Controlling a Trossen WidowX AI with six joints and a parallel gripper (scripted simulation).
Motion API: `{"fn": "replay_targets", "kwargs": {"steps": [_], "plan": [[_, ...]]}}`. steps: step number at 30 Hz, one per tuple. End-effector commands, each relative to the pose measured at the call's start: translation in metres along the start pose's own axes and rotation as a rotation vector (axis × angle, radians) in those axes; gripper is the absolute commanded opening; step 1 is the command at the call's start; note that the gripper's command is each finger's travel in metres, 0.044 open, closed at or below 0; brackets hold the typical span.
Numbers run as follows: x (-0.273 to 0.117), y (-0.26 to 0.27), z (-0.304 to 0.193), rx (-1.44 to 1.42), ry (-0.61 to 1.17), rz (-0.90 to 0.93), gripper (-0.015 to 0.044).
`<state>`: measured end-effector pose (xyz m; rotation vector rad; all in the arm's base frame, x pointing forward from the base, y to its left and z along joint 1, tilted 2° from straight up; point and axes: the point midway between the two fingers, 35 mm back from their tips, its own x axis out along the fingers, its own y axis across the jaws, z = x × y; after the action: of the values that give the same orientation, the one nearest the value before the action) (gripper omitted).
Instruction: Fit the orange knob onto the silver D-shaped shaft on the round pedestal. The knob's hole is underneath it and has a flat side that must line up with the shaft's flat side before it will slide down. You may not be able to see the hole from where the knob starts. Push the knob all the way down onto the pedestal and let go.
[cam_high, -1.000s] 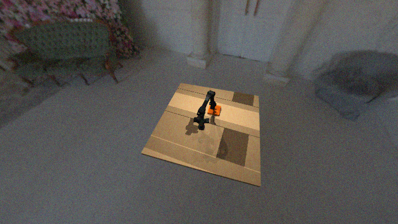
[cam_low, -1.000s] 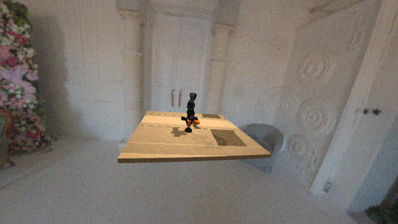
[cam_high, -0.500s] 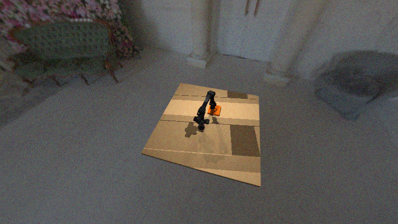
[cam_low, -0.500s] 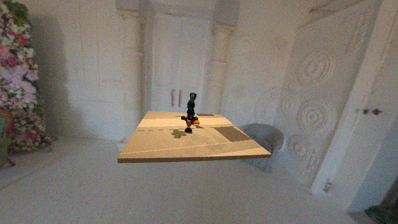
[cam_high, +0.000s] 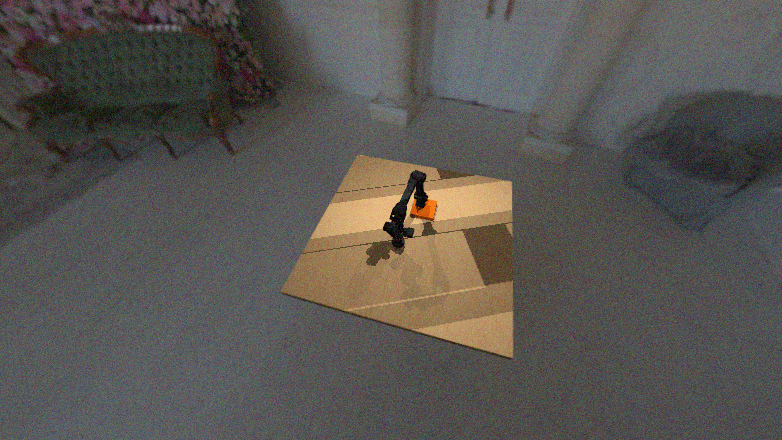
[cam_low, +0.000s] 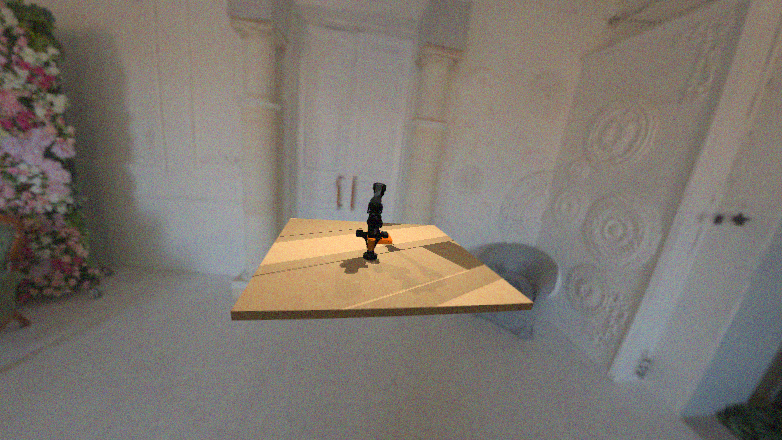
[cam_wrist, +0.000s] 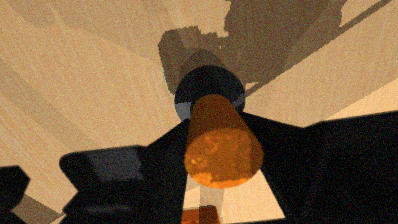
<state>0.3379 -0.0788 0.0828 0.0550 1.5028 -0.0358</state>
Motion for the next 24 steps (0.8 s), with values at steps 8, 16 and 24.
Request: {"fn": "replay_targets", "kwargs": {"steps": [8, 16, 24], "plan": [[0.0090, 0.0005, 0.0011, -0.001, -0.001, 0.001, 0.0000], [0.0078, 0.0002, 0.0003, -0.001, 0.000, 0.000, 0.0000], [0.0078, 0.0002, 0.0003, -0.001, 0.000, 0.000, 0.0184]]}}
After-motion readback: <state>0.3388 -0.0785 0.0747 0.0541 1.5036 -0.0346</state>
